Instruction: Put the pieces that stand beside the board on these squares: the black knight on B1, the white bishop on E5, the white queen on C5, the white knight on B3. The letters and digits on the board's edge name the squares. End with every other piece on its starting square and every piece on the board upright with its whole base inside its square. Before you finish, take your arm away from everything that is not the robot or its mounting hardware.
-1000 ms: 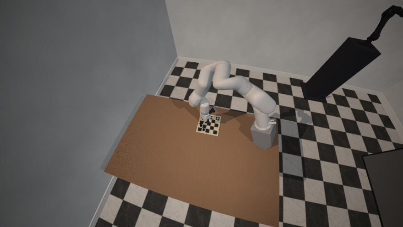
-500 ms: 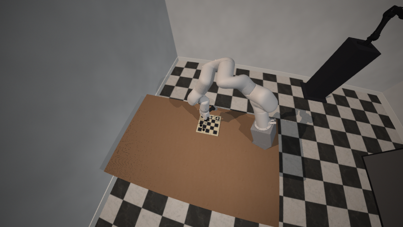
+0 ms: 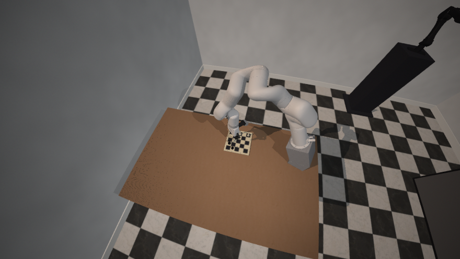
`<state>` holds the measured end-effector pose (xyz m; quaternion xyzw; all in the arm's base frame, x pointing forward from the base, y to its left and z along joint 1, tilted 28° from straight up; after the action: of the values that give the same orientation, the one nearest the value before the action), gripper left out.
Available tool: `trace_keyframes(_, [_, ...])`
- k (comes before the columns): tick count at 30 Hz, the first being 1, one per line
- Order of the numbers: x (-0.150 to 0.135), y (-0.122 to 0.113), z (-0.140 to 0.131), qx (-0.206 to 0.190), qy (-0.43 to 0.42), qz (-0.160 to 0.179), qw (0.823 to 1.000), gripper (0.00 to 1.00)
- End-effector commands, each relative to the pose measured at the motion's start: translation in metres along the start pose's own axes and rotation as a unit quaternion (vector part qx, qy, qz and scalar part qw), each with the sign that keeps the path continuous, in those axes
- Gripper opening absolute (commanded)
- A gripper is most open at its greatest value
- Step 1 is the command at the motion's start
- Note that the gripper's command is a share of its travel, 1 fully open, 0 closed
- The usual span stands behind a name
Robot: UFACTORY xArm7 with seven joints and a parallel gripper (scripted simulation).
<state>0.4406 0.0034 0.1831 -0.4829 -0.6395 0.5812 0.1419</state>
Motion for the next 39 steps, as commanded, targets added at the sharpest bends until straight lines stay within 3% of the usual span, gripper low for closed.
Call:
trace_keyframes(1, [0.0, -0.001, -0.001, -0.001, 0.0, 0.0, 1.0, 1.0])
trace_keyframes(22, [0.0, -0.004, -0.001, -0.001, 0.0, 0.0, 1.0, 1.0])
trace_keyframes(34, [0.0, -0.033, -0.001, -0.001, 0.0, 0.0, 1.0, 1.0])
trace_keyframes(39, [0.0, -0.054, -0.001, -0.001, 0.0, 0.0, 1.0, 1.0])
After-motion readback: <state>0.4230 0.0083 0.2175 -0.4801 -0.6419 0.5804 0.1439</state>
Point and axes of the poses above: the point where the finger pads meet when closed, its own y axis out along the fingers, its own x axis across the jaws, z = x × y, the point moved 9 cm from there along -y, back along the fingers, and after that the axes turned 12 degrees about y, right-handed, at the moved point
